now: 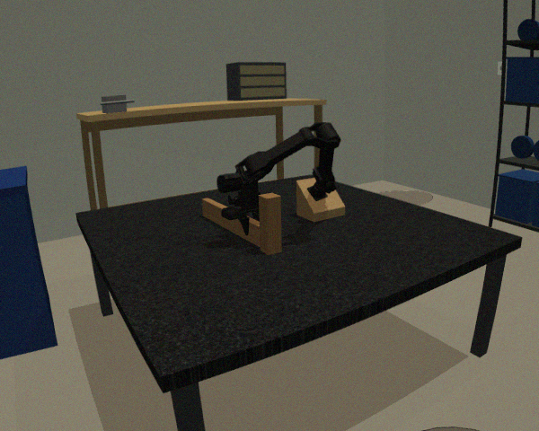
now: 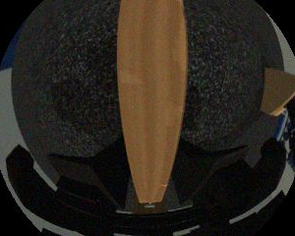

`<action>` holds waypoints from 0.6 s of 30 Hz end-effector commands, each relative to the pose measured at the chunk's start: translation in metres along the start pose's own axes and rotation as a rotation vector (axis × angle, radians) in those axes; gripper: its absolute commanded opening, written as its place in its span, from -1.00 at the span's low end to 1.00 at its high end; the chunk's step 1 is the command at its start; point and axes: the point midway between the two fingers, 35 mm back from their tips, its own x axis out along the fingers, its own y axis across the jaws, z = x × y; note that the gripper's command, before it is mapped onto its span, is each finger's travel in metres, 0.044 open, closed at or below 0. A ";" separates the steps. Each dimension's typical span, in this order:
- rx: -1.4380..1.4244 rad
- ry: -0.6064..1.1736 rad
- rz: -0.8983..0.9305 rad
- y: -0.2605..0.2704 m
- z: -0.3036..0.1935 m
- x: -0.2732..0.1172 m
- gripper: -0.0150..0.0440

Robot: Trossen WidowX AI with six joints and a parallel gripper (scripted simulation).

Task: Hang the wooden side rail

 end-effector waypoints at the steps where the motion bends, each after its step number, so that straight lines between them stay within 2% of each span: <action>1: -0.006 0.000 0.000 0.000 0.000 0.000 -0.49; 18: 0.042 0.001 -0.004 0.000 0.000 -0.001 -0.49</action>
